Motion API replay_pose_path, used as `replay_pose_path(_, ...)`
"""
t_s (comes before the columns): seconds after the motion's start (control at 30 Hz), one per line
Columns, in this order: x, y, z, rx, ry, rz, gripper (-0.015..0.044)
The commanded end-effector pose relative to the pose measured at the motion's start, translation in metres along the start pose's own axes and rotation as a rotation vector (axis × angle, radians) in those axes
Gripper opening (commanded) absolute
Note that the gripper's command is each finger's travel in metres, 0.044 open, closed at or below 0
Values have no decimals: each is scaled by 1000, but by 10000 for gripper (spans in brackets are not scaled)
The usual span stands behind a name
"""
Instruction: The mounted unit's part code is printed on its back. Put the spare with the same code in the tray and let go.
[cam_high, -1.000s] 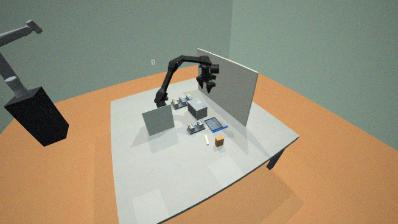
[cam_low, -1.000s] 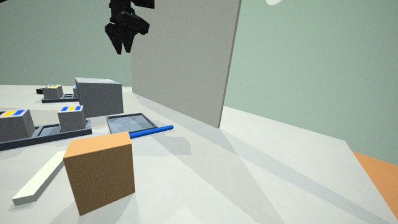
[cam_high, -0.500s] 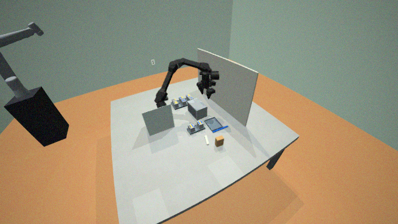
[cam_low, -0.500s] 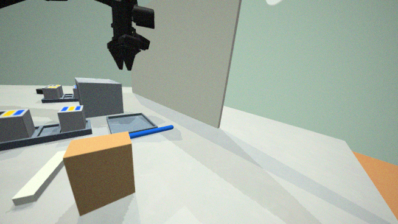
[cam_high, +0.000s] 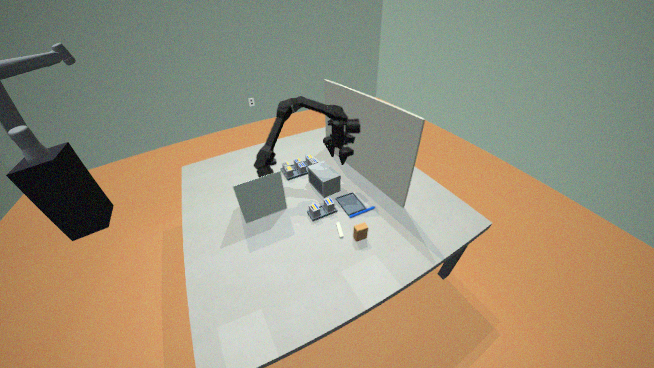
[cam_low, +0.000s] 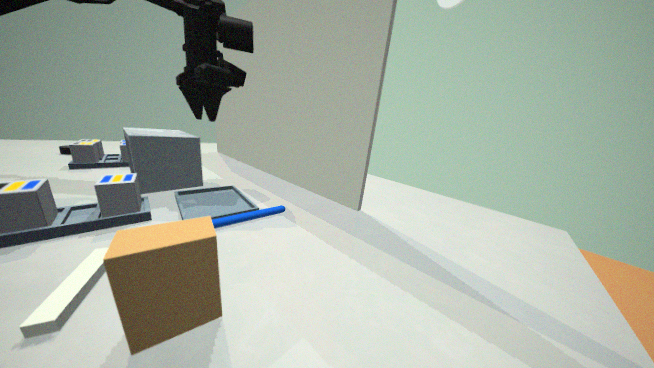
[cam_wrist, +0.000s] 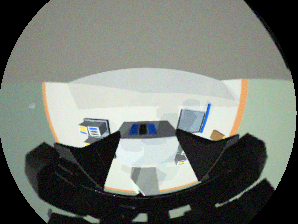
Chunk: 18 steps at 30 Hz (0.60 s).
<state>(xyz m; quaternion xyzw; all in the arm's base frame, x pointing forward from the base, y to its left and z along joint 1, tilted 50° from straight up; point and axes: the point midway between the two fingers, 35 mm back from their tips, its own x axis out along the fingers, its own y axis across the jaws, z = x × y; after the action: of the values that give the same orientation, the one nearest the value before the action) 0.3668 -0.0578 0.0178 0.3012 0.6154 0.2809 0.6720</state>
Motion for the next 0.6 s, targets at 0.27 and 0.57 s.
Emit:
replay_pose_path(0.27, -8, 71, -27, -460, 0, 1, 440)
replay_pose_path(0.57, -9, 158, -101, -1218, -1, 8, 440)
